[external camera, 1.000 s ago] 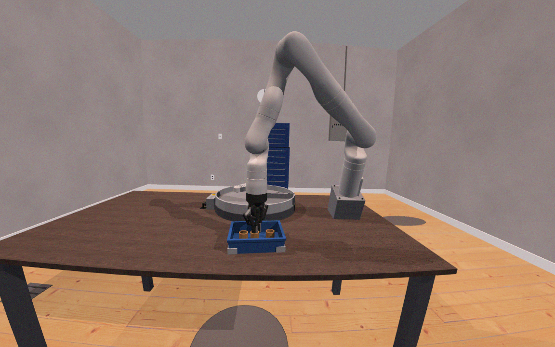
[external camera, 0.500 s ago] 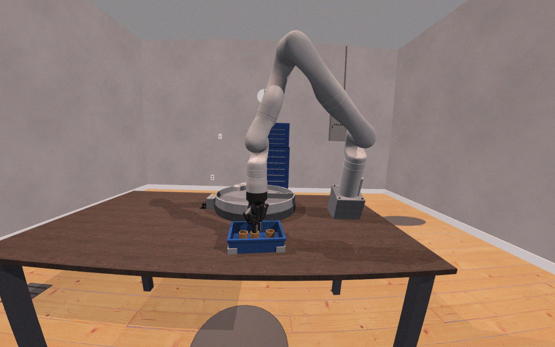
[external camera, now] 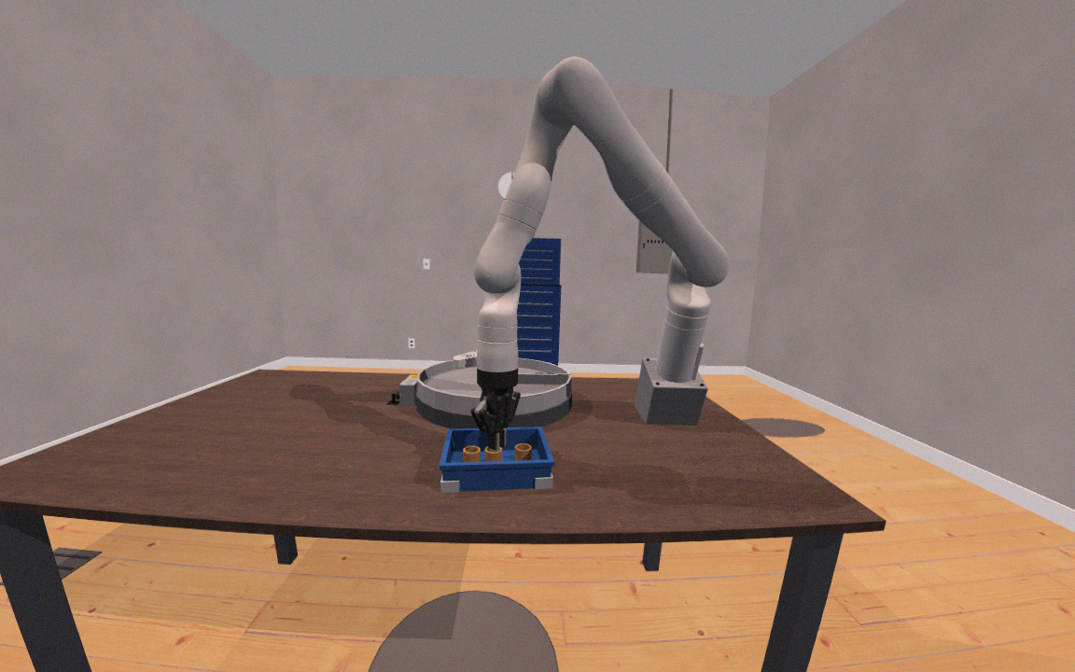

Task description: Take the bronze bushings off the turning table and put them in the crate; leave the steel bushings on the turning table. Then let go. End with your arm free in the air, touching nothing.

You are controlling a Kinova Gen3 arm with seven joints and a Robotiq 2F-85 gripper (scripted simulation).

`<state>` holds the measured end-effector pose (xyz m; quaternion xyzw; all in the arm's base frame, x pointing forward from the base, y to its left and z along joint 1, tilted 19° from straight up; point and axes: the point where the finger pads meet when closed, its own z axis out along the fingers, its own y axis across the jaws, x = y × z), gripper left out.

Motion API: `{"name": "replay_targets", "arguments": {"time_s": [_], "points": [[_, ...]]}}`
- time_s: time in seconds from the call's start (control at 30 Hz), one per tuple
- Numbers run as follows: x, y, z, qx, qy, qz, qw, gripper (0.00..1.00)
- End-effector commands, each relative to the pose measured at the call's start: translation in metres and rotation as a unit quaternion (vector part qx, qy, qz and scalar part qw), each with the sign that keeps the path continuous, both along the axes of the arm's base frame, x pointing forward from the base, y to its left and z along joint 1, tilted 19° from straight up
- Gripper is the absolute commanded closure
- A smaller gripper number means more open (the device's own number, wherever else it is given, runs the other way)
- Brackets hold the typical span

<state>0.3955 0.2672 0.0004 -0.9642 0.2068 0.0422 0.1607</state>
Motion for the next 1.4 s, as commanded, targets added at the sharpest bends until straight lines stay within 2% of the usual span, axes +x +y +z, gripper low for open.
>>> {"name": "replay_targets", "arguments": {"time_s": [0.0,1.37], "points": [[0.0015,-0.0002,0.0022,0.001,-0.002,-0.001,1.000,0.84],[0.0013,-0.0039,0.0112,0.001,-0.002,-0.001,1.000,0.84]]}}
